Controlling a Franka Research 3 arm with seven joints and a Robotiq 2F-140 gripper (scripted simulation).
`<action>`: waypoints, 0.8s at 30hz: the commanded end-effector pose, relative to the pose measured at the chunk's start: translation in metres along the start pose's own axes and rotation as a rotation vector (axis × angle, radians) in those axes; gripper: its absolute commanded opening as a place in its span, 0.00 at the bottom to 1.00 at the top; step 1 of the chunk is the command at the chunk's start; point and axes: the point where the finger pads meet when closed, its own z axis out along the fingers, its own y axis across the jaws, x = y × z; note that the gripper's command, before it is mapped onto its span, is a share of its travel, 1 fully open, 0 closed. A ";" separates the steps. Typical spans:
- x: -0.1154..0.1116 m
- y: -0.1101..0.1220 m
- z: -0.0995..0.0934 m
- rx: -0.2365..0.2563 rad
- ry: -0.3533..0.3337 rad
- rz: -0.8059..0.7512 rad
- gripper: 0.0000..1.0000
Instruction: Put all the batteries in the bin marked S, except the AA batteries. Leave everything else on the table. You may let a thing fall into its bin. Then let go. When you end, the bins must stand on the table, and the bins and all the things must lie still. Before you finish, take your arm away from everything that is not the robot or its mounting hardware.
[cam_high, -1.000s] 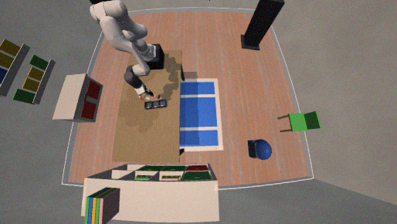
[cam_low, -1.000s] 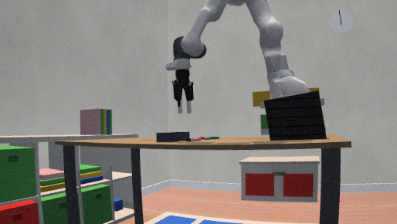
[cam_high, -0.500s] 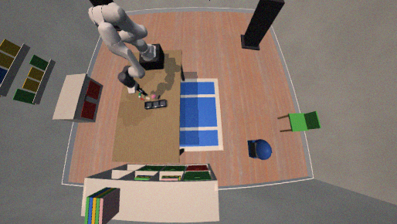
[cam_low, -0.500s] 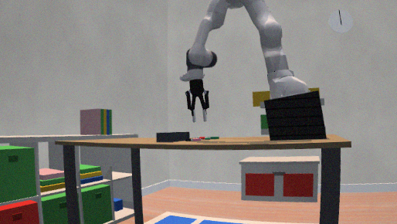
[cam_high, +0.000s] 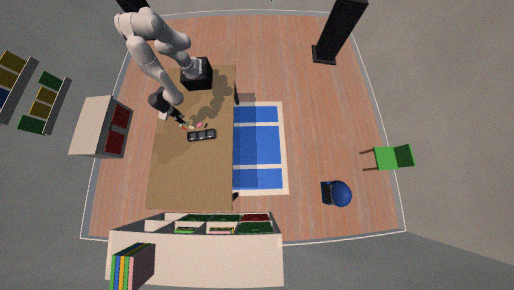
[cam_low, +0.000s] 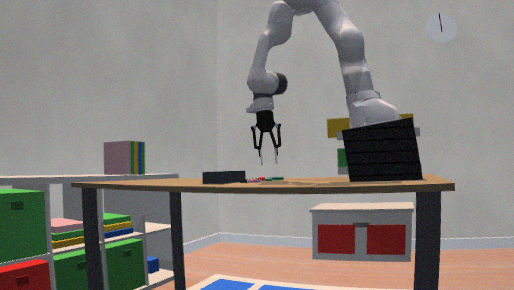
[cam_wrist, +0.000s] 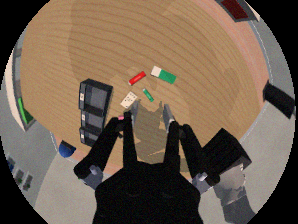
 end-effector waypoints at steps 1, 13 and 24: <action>0.003 -0.003 -0.001 0.016 0.005 0.156 0.37; 0.004 -0.003 -0.001 0.055 0.001 0.412 0.37; 0.005 -0.002 -0.001 0.080 0.006 0.623 0.37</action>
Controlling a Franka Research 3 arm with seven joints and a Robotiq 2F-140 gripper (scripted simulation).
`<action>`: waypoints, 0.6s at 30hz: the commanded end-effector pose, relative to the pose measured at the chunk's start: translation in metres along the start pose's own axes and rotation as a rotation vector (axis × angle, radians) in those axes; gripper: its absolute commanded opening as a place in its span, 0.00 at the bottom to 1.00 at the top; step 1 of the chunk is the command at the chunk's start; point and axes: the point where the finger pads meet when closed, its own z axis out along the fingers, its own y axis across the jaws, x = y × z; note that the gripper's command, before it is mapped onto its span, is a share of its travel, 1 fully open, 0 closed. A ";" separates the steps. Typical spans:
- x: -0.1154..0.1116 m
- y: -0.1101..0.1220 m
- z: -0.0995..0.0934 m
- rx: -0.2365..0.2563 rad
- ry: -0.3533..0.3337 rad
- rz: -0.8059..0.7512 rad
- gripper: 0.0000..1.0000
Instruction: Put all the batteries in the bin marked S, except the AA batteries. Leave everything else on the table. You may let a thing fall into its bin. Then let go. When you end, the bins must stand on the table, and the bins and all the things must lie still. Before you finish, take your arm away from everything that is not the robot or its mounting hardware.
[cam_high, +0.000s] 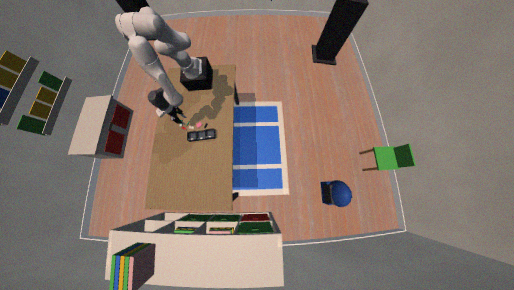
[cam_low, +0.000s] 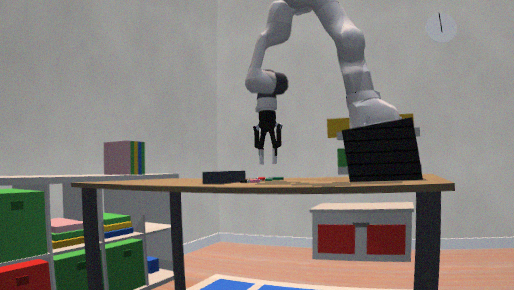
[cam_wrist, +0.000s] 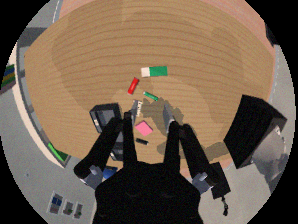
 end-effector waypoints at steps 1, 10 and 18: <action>0.003 -0.001 0.000 0.010 0.019 0.156 0.37; 0.004 0.000 0.000 0.024 0.035 0.311 0.37; 0.004 0.000 0.000 0.025 0.045 0.374 0.37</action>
